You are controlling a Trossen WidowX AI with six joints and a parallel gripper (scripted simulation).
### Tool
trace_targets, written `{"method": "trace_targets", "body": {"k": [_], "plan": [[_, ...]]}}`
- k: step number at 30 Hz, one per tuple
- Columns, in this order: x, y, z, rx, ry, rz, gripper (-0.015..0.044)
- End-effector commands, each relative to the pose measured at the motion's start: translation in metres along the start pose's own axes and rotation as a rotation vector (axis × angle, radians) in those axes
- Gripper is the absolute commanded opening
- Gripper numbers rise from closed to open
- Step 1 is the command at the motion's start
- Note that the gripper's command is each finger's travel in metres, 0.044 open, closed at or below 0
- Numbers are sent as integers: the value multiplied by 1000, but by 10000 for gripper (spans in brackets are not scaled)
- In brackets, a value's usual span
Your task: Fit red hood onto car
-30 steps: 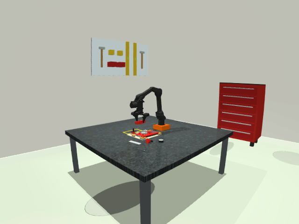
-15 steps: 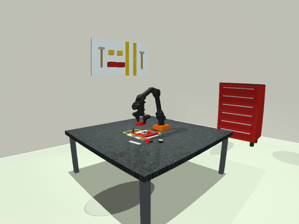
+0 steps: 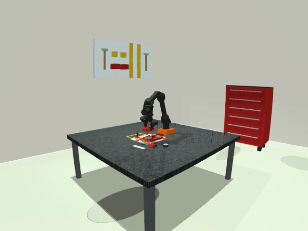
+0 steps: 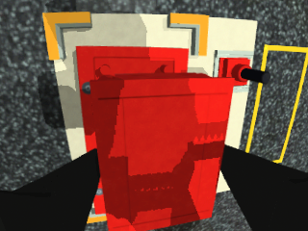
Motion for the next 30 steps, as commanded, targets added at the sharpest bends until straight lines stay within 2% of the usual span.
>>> {"method": "trace_targets", "body": {"k": [1, 6, 14, 30], "plan": [[1, 5, -2, -21, -3, 12, 0], [-8, 5, -1, -21, -3, 12, 0], [-47, 13, -4, -21, -3, 12, 0], [-48, 12, -6, -21, -3, 12, 0]]}}
Point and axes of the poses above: the point midway between the two fingers, 35 mm back from their tips, its own x axis back along the fingers, its own y axis across the jaws, z = x × y, the point moved 3 cm from there along x, back along the fingers, and after that the axes turned 1 degree about -x, right-handed, at the moved point
